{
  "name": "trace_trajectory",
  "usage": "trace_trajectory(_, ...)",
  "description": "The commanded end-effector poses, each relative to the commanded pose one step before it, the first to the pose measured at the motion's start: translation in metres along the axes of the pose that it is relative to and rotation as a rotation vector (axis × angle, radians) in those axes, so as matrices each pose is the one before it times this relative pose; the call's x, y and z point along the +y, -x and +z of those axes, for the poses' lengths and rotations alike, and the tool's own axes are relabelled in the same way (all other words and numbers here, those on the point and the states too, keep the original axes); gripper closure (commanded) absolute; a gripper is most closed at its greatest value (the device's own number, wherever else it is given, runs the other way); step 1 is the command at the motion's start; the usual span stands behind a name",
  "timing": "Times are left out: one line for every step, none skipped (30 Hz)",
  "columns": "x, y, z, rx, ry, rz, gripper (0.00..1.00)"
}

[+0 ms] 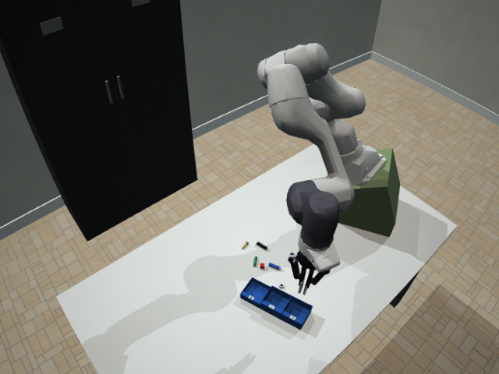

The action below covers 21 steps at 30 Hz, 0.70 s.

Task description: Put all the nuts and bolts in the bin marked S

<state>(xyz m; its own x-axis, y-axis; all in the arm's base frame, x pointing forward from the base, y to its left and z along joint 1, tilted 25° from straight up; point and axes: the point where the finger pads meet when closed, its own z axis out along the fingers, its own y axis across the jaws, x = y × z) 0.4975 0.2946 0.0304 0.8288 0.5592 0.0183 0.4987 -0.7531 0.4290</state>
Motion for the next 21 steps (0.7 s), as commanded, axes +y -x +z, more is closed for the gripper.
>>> trace_trajectory(-0.00057,0.00239,0.00133,-0.00661,-0.00185,-0.00111,0.95)
trace_trajectory(0.0,0.0,0.0,0.0,0.0,0.0,0.95)
trace_trajectory(0.0,0.0,0.0,0.0,0.0,0.0,0.95)
trace_trajectory(0.0,0.0,0.0,0.0,0.0,0.0,0.95)
trace_trajectory(0.0,0.0,0.0,0.0,0.0,0.0,0.95)
trace_trajectory(0.0,0.0,0.0,0.0,0.0,0.0,0.95)
trace_trajectory(0.0,0.0,0.0,0.0,0.0,0.0,0.95)
trace_trajectory(0.0,0.0,0.0,0.0,0.0,0.0,0.95)
trace_trajectory(0.0,0.0,0.0,0.0,0.0,0.0,0.95)
trace_trajectory(0.0,0.0,0.0,0.0,0.0,0.0,0.95)
trace_trajectory(0.0,0.0,0.0,0.0,0.0,0.0,0.95)
trace_trajectory(0.0,0.0,0.0,0.0,0.0,0.0,0.95)
trace_trajectory(0.0,0.0,0.0,0.0,0.0,0.0,0.95)
trace_trajectory(0.0,0.0,0.0,0.0,0.0,0.0,0.95)
trace_trajectory(0.00641,0.00472,0.00247,0.0,0.0,0.05,0.82)
trace_trajectory(0.00663,0.00439,0.00247,0.0,0.0,0.05,0.82)
trace_trajectory(0.00685,0.00406,0.00247,0.0,0.0,0.05,0.82)
trace_trajectory(0.00704,0.00371,0.00247,0.00012,0.00026,0.02997,0.82)
trace_trajectory(0.00715,0.0035,0.00248,-0.00075,0.00047,0.01581,0.82)
trace_trajectory(0.0072,0.00338,0.00248,-0.00038,-0.00005,0.01739,0.82)
trace_trajectory(0.00726,0.00325,0.00248,0.00053,-0.00045,0.01863,0.82)
